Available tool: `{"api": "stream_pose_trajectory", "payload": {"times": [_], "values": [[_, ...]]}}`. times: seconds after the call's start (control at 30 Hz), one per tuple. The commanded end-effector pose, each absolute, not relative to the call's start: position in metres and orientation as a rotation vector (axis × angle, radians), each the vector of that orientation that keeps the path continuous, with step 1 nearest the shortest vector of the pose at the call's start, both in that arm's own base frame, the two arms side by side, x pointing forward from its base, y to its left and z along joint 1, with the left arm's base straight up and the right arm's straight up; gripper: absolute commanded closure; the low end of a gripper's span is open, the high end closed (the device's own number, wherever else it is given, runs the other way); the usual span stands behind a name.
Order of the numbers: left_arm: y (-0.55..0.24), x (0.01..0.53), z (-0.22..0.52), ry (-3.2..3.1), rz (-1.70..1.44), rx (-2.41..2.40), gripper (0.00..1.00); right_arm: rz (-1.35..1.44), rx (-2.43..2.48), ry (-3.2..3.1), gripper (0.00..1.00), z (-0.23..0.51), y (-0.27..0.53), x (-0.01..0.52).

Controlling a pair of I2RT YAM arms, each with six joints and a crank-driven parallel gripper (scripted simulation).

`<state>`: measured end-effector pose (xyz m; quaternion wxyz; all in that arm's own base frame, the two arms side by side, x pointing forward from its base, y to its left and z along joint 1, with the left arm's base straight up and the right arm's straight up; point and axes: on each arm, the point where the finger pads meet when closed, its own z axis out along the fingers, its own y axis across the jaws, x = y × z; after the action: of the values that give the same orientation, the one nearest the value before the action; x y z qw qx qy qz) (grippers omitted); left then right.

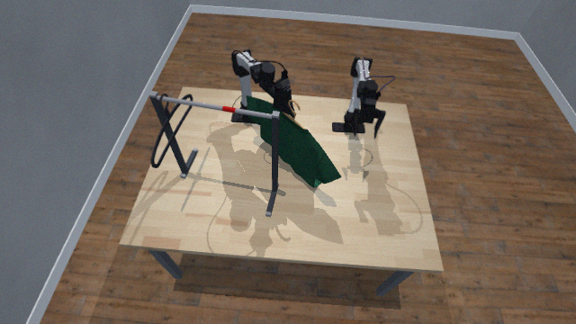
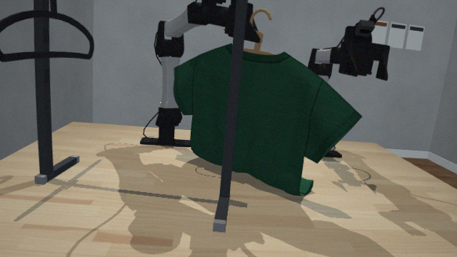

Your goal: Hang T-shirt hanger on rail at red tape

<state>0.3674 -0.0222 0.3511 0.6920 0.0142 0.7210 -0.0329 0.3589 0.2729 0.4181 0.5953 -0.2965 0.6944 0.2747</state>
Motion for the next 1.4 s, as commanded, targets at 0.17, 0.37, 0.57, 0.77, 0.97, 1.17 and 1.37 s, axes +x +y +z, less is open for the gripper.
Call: {"api": "stream_pose_trajectory", "payload": {"times": [0.17,0.37,0.57,0.77,0.97,1.17,1.37], "values": [[-0.101,0.324,0.44,1.408,-0.29,0.157,0.0,0.345,-0.349,1.654,0.98,0.437,0.222,0.315],[-0.183,0.286,0.497,1.262,-0.501,0.32,0.0,0.209,-0.189,1.654,0.98,0.437,0.183,0.27],[-0.229,0.261,0.525,1.182,-0.631,0.411,0.0,0.148,-0.129,1.647,0.98,0.434,0.159,0.249],[-0.284,0.23,0.558,1.087,-0.784,0.515,0.0,0.041,-0.086,1.645,0.98,0.432,0.117,0.233],[-0.31,0.216,0.574,1.042,-0.852,0.558,0.0,0.09,-0.074,1.612,0.98,0.449,0.109,0.237],[-0.314,0.216,0.576,1.042,-0.86,0.556,0.0,0.091,-0.094,1.618,0.98,0.449,0.11,0.248],[-0.314,0.215,0.576,1.041,-0.862,0.556,0.0,0.099,-0.094,1.603,0.98,0.459,0.094,0.266]]}}
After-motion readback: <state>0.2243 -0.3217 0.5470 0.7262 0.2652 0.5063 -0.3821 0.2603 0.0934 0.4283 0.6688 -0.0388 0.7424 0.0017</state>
